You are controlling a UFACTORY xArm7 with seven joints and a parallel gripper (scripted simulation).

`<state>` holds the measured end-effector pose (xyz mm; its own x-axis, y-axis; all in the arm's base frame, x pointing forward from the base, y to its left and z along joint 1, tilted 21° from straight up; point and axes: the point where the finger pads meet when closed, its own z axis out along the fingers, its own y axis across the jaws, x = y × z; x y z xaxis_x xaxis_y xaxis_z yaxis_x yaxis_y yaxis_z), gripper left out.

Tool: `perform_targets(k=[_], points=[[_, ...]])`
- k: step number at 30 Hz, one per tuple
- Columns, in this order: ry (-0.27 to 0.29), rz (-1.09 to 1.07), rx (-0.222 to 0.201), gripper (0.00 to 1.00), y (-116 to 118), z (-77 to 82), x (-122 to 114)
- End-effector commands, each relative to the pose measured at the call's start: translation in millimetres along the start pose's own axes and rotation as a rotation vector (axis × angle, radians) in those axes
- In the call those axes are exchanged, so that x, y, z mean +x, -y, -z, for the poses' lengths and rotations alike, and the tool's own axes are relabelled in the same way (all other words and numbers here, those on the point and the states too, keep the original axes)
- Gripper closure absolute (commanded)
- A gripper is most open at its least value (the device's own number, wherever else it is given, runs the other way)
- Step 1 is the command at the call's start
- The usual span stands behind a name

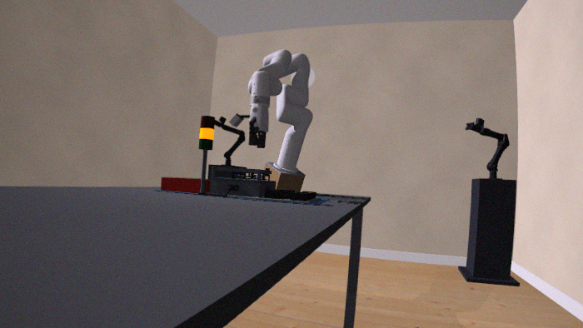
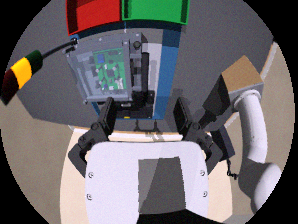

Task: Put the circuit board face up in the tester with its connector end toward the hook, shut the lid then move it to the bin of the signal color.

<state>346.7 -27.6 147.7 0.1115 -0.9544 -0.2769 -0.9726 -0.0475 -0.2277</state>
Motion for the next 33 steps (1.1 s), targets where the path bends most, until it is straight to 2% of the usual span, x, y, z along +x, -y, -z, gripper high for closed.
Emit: perform_targets(k=[1, 9, 10, 33], points=[[-0.001, 0.000, 0.003, 0.00, 1.2, 1.0, 0.4], [-0.001, 0.000, 0.003, 0.00, 1.2, 1.0, 0.4], [-0.001, 0.000, 0.003, 1.00, 1.2, 1.0, 0.4], [-0.001, 0.000, 0.003, 1.00, 1.2, 1.0, 0.4]])
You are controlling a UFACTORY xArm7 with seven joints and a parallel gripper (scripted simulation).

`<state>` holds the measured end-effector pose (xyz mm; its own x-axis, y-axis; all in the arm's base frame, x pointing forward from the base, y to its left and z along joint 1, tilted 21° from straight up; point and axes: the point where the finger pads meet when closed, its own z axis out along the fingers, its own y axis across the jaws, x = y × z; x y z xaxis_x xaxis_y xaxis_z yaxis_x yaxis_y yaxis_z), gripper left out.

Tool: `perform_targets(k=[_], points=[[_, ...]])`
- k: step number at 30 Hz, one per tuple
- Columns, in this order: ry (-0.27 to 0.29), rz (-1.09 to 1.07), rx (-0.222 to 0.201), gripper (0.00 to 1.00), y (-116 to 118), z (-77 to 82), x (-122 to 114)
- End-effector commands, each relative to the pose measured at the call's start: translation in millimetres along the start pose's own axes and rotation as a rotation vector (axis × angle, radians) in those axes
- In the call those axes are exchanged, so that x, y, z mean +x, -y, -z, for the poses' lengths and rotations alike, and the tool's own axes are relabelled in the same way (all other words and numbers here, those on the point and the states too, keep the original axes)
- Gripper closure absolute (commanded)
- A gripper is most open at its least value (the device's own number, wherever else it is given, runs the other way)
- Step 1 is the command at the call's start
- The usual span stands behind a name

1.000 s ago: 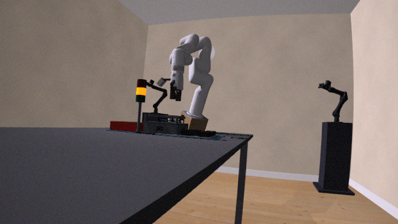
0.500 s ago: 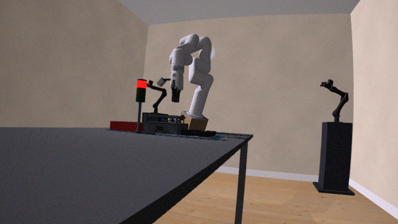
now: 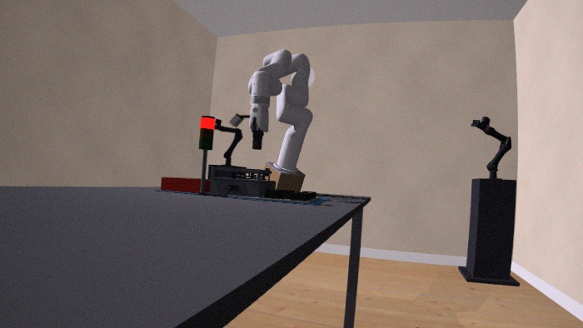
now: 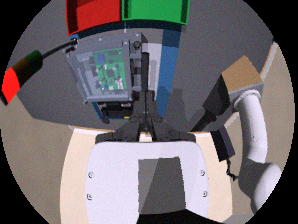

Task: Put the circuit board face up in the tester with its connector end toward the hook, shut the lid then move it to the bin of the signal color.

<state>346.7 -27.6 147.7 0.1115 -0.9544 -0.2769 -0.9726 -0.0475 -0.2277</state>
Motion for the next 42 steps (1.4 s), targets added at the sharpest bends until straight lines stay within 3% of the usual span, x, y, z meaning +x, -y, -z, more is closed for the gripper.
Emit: perform_targets(k=[1, 23, 42], points=[[-0.001, 0.000, 0.003, 1.00, 1, 1.0, 0], [-0.001, 0.000, 0.003, 1.00, 1, 1.5, 0], [-0.001, 0.000, 0.003, 1.00, 1, 12.2, 0]])
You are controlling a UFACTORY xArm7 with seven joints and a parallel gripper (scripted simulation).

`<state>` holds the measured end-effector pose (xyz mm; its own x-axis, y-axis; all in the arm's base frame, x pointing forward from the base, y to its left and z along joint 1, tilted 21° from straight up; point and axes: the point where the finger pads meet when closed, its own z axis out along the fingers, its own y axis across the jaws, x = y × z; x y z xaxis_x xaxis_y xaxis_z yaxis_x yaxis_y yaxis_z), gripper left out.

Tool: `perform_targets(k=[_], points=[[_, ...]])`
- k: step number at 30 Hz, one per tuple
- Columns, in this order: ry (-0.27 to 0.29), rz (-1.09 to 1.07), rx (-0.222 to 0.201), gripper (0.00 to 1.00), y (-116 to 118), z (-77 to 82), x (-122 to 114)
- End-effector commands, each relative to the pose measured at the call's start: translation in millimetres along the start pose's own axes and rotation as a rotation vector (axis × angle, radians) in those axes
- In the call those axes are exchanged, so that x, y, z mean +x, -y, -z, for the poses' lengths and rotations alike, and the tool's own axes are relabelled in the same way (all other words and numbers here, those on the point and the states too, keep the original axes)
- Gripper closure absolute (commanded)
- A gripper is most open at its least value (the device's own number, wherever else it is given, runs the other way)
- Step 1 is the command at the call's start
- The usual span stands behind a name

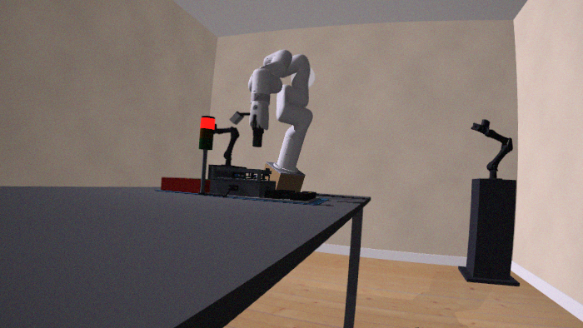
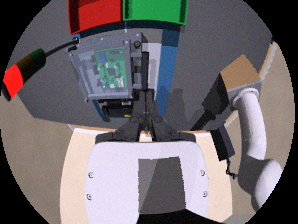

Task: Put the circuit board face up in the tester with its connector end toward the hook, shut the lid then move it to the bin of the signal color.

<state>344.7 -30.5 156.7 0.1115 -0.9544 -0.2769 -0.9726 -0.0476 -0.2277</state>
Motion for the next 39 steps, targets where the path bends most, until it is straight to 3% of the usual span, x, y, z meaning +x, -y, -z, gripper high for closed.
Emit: perform_targets(k=[1, 19, 28, 39], points=[[-0.001, 0.000, 0.003, 1.00, 1.2, 2.8, 0.4], [-0.001, -0.068, 0.003, 1.00, 1.2, 3.1, 0.4], [-0.001, -0.223, 0.003, 1.00, 1.2, 3.1, 0.4], [0.000, -0.607, 0.003, 1.00, 1.2, 3.1, 0.4]])
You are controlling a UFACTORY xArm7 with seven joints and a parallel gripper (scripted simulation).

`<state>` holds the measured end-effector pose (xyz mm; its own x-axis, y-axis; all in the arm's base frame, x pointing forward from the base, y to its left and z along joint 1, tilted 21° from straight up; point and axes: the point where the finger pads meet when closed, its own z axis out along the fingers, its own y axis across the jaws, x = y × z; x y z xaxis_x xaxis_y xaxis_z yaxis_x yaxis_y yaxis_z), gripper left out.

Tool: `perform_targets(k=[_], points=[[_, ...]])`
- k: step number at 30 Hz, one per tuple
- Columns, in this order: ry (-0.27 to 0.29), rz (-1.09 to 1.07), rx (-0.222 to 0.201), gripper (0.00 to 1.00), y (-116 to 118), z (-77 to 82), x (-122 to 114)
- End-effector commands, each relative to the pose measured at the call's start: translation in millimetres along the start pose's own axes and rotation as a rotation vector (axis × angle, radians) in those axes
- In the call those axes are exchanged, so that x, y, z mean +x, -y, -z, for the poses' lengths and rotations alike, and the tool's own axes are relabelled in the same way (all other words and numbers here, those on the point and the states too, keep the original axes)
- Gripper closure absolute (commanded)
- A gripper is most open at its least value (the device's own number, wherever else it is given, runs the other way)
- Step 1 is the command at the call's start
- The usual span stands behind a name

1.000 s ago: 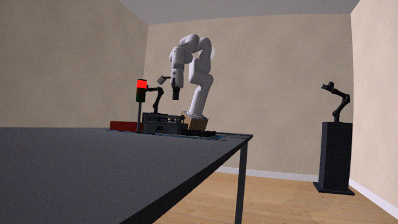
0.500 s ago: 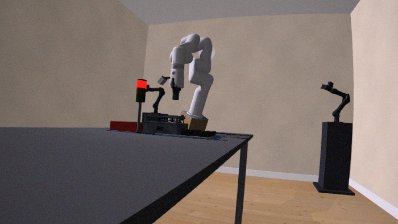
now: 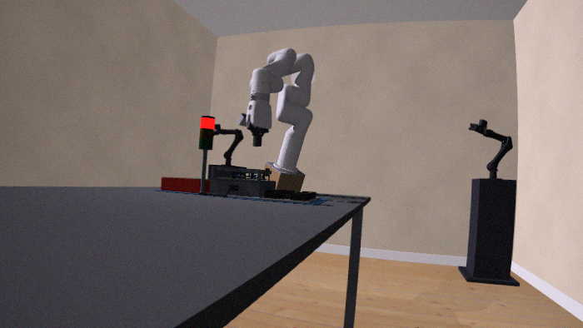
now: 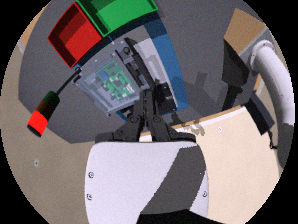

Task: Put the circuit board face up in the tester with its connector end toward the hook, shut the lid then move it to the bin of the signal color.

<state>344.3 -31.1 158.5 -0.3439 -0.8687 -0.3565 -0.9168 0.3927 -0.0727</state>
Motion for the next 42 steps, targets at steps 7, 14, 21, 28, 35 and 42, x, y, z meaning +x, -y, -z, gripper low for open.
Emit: perform_targets(k=[7, 14, 21, 28, 35, 42], points=[[-0.005, -0.316, 0.008, 1.00, 1.2, 1.2, -0.3], [-0.004, -0.578, 0.008, 1.00, 1.2, 1.2, -0.3], [-0.003, -0.819, 0.009, 1.00, 1.2, 1.2, -0.3], [-0.002, -0.957, 0.009, 1.00, 1.2, 1.2, -0.3], [-0.002, -1.068, 0.009, 1.00, 1.2, 1.2, -0.3], [-0.002, -1.094, 0.009, 1.00, 1.2, 1.2, -0.3]])
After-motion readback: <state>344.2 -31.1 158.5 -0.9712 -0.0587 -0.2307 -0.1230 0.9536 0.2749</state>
